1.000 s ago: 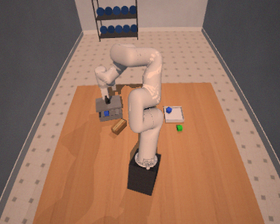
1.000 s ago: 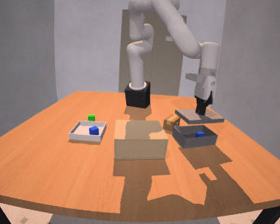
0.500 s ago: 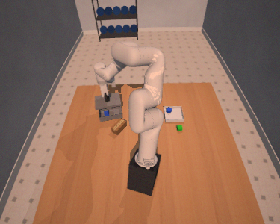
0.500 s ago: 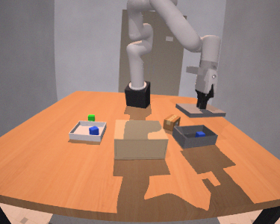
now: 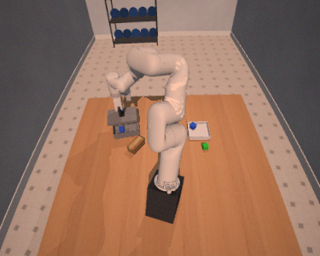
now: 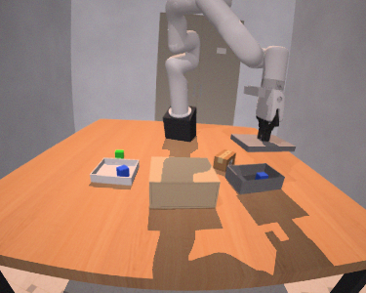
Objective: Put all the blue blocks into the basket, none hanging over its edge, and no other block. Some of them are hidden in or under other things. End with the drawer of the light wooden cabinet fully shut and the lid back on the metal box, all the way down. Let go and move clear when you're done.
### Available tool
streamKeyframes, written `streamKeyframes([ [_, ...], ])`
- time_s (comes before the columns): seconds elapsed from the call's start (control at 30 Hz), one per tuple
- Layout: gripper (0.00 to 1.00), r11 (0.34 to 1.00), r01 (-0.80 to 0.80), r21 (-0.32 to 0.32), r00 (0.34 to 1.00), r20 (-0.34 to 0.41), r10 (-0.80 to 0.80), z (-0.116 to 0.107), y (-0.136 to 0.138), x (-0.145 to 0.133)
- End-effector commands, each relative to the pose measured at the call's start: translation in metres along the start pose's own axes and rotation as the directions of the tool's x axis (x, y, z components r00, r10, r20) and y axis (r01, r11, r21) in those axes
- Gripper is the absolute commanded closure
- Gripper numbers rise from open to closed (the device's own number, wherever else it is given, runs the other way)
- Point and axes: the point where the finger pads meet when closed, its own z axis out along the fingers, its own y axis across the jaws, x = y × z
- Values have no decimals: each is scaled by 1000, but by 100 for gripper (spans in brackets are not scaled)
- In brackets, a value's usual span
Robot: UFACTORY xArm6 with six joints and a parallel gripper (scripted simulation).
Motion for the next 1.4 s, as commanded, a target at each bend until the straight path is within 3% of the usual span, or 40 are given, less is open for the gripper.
streamKeyframes([
  [0.0,100,996,-84,3,996,2,84,-1,16,-15],
  [0.2,100,956,-293,-1,956,2,293,-1,63,-45],
  [0.53,100,747,-665,-1,747,3,665,-1,165,-86],
  [0.8,100,678,-735,4,678,5,735,-1,185,-91],
  [1.37,100,677,-736,4,677,5,736,-1,185,-91],
])
